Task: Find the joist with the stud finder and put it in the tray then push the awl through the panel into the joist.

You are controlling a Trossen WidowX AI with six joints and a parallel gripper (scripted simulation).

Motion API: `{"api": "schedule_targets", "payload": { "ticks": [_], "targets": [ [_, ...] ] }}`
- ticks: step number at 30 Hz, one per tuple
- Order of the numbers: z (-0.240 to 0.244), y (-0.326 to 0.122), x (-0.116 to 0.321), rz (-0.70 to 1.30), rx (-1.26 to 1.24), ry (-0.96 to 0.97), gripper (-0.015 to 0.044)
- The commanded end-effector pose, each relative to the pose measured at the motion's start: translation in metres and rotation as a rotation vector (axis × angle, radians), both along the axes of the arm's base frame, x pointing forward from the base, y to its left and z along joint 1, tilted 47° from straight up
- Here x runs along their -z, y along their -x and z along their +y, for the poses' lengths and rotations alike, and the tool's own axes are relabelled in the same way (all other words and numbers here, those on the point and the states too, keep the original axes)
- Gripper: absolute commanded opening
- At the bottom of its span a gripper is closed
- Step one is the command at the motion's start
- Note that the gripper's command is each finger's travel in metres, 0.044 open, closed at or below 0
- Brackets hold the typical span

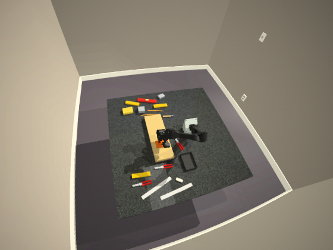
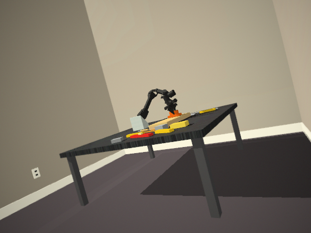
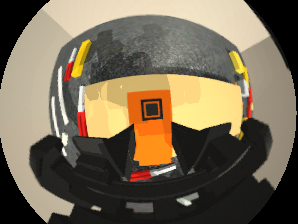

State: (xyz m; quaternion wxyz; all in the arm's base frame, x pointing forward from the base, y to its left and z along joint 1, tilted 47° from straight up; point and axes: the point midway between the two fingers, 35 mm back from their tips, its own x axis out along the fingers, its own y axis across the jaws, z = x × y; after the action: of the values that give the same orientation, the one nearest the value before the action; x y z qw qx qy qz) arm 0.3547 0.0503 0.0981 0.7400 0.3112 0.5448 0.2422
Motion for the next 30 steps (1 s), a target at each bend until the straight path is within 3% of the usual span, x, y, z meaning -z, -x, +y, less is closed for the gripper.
{"api": "schedule_targets", "payload": {
  "ticks": [1,30],
  "targets": [
    [-0.005,0.000,0.006,0.002,0.001,0.002,0.0000],
    [-0.032,-0.001,0.034,0.002,0.001,0.004,0.0000]
  ]
}}
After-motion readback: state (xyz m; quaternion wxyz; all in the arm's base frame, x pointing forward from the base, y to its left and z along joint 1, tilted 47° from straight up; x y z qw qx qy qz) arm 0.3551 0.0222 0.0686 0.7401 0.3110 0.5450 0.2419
